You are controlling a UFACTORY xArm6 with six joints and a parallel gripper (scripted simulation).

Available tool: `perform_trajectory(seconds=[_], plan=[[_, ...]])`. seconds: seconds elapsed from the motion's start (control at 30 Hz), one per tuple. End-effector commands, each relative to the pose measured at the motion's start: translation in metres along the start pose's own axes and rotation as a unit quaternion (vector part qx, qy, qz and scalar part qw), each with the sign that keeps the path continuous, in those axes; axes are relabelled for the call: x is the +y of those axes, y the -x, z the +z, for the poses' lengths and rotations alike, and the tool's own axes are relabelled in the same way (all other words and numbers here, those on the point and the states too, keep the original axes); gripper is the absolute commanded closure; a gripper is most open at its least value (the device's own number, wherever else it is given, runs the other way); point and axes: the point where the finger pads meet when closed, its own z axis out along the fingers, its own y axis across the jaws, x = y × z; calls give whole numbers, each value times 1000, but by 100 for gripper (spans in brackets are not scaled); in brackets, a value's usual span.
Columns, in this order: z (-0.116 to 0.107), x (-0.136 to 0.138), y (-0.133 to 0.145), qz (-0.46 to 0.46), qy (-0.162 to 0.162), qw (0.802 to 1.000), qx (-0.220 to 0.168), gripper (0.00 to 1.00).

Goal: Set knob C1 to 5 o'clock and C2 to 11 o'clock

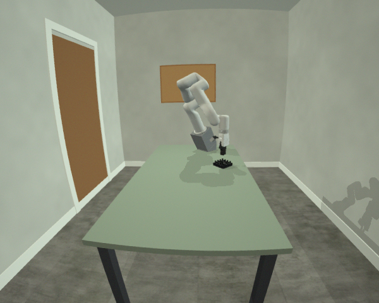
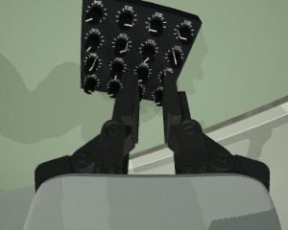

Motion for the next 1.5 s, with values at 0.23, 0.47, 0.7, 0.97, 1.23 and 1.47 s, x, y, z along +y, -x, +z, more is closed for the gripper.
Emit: perform_trajectory(seconds=[0.23,0.47,0.7,0.97,1.23,1.47], plan=[[3,-1,1,0,0,1000,-1,81],[9,-1,1,0,0,1000,-1,81],[18,-1,1,0,0,1000,-1,81],[25,-2,2,0,0,1000,-1,81],[34,-2,2,0,0,1000,-1,81],[38,-2,2,0,0,1000,-1,81]])
